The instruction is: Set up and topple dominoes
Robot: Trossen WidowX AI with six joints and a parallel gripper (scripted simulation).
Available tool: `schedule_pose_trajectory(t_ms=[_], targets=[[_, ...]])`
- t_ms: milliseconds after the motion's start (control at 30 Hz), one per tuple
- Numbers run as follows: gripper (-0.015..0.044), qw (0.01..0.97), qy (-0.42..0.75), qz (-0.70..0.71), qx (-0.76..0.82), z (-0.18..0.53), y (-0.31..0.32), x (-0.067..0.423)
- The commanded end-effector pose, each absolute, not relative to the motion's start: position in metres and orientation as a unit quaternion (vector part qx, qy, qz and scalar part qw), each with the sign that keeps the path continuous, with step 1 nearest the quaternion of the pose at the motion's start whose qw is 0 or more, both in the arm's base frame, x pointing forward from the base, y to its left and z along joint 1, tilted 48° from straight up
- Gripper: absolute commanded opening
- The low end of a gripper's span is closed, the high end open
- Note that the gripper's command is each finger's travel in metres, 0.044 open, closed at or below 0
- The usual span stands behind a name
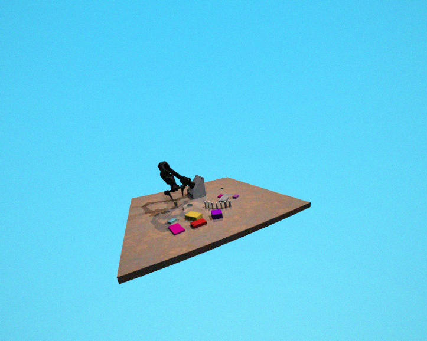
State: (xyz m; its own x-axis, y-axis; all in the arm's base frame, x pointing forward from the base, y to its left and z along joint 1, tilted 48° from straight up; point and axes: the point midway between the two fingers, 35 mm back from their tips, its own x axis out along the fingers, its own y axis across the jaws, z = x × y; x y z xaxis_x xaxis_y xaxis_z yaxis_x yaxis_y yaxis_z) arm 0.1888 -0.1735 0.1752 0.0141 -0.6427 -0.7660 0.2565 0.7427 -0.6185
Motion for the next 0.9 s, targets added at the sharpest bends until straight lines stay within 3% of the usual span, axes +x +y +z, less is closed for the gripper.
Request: schedule_pose_trajectory(t_ms=[0,867], targets=[[0.0440,0.634,0.654,-0.345,-0.228,0.205,-0.168,0.174],[0.0440,0.633,0.653,-0.347,-0.230,0.158,-0.221,0.167]])
